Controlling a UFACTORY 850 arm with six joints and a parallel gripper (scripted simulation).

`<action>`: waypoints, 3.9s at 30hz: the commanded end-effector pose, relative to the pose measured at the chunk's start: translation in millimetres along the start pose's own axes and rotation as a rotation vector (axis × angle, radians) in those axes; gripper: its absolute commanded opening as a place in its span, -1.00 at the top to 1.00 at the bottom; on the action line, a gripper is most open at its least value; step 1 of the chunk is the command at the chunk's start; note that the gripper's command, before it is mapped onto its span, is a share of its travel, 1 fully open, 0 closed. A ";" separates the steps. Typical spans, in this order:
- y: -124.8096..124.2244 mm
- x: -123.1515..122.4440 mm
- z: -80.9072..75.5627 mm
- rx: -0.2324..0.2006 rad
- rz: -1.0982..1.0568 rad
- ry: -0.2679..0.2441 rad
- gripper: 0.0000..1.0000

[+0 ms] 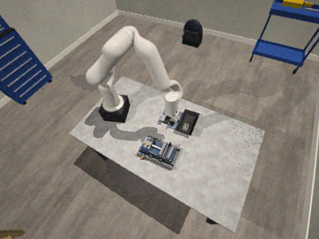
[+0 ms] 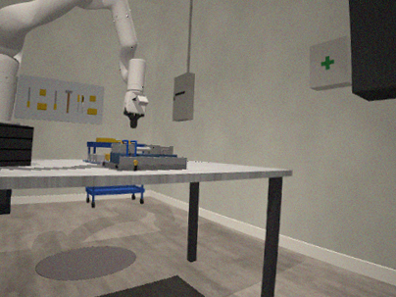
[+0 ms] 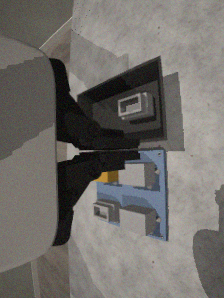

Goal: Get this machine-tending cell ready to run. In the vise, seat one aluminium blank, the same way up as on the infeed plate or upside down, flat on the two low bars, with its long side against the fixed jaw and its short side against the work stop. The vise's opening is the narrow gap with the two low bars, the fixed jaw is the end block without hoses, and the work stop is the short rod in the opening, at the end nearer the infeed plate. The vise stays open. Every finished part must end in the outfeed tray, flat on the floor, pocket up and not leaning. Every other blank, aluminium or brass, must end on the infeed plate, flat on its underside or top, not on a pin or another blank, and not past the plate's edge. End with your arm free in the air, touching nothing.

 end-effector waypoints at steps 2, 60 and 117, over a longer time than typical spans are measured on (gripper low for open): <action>10.0 -49.1 -1.2 0.002 0.002 0.008 1.00; 99.0 -210.7 -1.9 0.006 -0.001 0.002 -0.37; 97.7 -211.0 132.6 0.005 -0.001 0.003 -0.37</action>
Point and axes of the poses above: the point where the finger pads meet when closed, its own z axis out along the fingers, its own y axis across the jaws, x = y × z, the point moved 9 cm from there along -z, back along the fingers, and after that the axes turned 9 degrees about -z, right-handed, at the moved point
